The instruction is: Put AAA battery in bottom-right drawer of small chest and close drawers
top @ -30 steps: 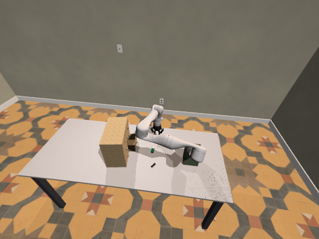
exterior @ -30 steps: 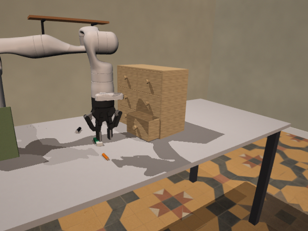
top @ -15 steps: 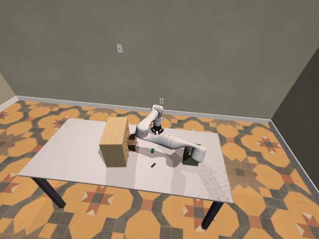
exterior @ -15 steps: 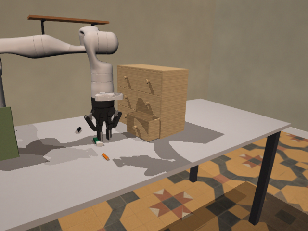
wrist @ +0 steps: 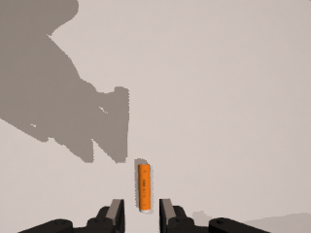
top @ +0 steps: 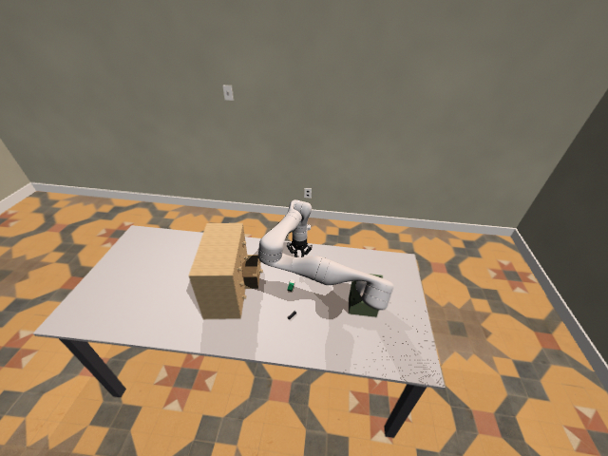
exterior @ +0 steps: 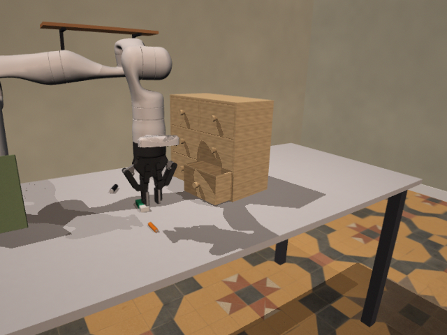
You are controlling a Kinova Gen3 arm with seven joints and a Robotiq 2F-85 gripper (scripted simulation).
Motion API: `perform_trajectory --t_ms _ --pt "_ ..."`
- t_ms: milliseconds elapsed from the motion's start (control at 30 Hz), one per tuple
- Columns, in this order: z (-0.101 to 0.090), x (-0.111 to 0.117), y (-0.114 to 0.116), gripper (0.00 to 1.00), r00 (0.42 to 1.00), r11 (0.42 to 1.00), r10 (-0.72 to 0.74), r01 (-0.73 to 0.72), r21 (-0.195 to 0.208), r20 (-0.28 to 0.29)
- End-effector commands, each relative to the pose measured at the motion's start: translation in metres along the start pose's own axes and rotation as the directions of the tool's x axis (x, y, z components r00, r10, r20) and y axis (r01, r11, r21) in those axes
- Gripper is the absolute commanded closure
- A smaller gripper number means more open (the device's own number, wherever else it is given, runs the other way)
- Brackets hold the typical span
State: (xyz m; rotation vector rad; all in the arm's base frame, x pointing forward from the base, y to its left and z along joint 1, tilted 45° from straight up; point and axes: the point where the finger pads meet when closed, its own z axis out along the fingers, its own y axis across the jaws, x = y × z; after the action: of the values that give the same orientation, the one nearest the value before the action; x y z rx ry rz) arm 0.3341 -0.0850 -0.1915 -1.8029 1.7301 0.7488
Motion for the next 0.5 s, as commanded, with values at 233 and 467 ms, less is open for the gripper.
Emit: perform_trajectory --t_ms 233,467 --pt "0.016 0.0 0.001 0.76 1.0 1.0 0.0 0.0 -0.001 0.0" --pt "0.032 0.0 0.001 0.76 1.0 1.0 0.0 0.0 -0.001 0.0"
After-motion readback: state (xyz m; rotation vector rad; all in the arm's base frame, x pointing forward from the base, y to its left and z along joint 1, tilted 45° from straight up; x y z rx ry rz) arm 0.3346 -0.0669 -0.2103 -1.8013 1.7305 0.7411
